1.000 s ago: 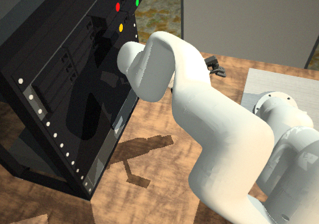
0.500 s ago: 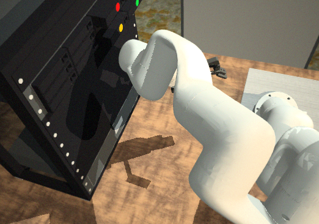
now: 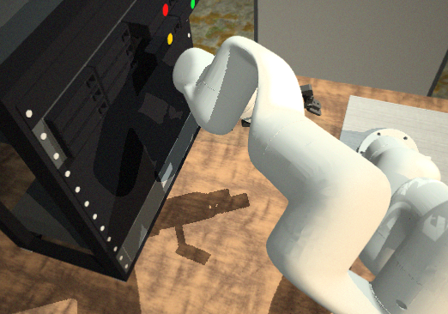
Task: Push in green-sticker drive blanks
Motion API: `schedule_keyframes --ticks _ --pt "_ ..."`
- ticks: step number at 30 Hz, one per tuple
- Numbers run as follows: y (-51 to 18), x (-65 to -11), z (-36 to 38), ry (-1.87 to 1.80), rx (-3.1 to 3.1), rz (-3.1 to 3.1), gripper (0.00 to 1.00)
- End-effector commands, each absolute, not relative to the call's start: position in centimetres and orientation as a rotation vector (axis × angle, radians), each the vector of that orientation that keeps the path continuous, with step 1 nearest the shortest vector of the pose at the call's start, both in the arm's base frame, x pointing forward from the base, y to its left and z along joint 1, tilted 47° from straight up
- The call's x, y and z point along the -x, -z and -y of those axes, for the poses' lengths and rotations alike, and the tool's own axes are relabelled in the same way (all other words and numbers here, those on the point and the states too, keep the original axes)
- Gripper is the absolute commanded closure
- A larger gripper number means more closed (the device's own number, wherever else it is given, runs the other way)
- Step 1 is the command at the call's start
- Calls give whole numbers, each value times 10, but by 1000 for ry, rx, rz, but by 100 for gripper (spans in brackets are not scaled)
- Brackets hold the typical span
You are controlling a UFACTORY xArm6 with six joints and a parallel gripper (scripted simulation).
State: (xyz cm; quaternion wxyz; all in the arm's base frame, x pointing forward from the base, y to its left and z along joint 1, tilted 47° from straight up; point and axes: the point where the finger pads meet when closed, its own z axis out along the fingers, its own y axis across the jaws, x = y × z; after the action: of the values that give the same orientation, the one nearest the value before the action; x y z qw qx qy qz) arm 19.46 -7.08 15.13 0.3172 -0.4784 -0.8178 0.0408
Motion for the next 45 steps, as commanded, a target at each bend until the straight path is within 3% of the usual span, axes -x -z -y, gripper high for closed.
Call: schedule_keyframes --ticks 1,45 --pt "-151 -192 68 -79 1351 2088 0" --pt "-152 -189 40 160 1989 1269 0"
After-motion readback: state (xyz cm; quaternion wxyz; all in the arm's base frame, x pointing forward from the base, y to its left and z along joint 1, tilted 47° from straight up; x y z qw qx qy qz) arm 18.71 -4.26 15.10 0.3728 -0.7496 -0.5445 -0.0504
